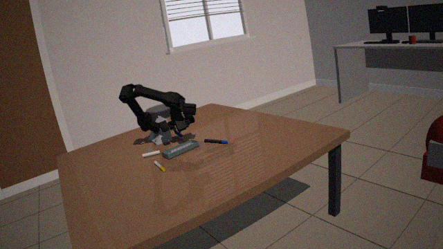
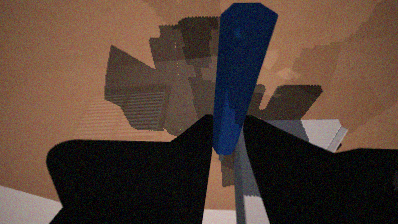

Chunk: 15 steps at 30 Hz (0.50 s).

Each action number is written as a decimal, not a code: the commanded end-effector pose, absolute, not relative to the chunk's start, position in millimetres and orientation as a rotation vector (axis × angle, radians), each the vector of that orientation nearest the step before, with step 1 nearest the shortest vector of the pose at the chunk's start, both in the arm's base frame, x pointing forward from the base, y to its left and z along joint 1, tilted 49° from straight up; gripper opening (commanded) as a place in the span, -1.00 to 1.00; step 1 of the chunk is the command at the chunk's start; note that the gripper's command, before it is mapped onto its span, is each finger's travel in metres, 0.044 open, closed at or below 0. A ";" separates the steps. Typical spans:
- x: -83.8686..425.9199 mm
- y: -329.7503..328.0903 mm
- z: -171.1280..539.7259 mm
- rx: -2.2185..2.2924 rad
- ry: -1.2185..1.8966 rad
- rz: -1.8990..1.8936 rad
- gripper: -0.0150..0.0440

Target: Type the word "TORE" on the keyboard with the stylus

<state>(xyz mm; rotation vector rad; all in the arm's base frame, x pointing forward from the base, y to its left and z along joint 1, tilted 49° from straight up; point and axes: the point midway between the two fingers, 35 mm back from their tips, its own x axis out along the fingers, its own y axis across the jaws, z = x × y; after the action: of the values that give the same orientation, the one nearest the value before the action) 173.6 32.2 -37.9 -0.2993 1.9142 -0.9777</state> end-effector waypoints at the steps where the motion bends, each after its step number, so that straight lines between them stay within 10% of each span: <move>1: 177.9 30.1 -39.8 -0.305 1.886 -0.885 -0.49; 15: 206.7 27.1 -40.0 -0.342 1.671 -0.513 -0.49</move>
<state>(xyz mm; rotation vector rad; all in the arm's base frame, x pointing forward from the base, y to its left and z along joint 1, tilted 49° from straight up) 199.7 29.5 -41.3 -0.3143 1.7370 -0.6041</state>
